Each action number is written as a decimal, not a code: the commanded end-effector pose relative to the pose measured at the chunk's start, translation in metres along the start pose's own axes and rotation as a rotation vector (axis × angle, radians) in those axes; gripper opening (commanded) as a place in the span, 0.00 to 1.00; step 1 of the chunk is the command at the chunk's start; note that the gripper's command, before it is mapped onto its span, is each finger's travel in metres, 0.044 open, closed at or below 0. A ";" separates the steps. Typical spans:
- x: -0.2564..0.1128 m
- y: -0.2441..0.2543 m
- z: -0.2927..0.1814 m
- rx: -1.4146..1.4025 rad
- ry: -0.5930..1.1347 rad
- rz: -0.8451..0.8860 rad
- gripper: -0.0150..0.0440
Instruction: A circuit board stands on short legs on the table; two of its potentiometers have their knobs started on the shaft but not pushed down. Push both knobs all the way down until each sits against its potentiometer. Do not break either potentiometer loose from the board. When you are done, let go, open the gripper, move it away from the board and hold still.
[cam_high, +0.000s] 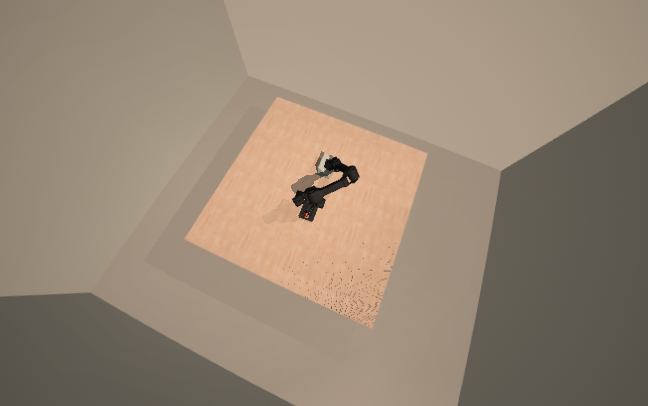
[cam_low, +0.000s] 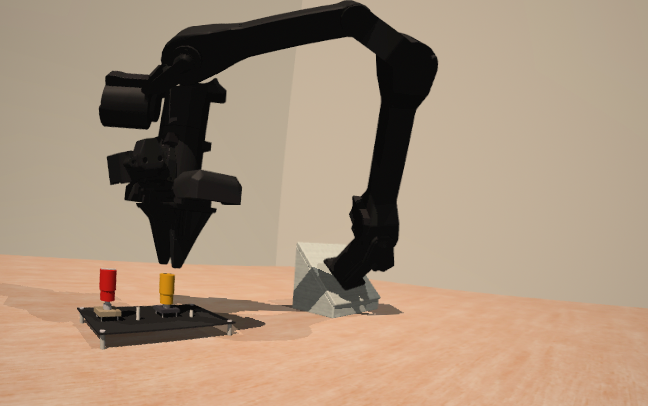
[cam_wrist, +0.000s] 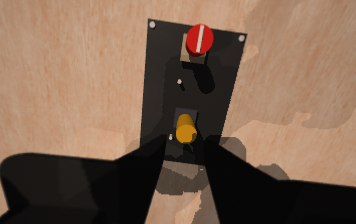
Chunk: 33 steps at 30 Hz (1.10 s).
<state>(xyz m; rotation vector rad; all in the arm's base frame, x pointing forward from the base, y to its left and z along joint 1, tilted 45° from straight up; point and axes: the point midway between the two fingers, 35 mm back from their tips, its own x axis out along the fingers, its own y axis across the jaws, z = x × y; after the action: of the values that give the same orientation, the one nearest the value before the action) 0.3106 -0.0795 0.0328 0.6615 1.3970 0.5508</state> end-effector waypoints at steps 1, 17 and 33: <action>-0.001 -0.001 0.003 0.002 -0.002 -0.002 0.52; -0.041 0.001 0.074 -0.009 -0.007 -0.008 0.25; -0.015 0.001 0.075 -0.009 -0.008 -0.007 0.25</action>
<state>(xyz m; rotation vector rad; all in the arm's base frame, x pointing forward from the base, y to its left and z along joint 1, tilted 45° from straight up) 0.3842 -0.1010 0.0518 0.6410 1.3845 0.5472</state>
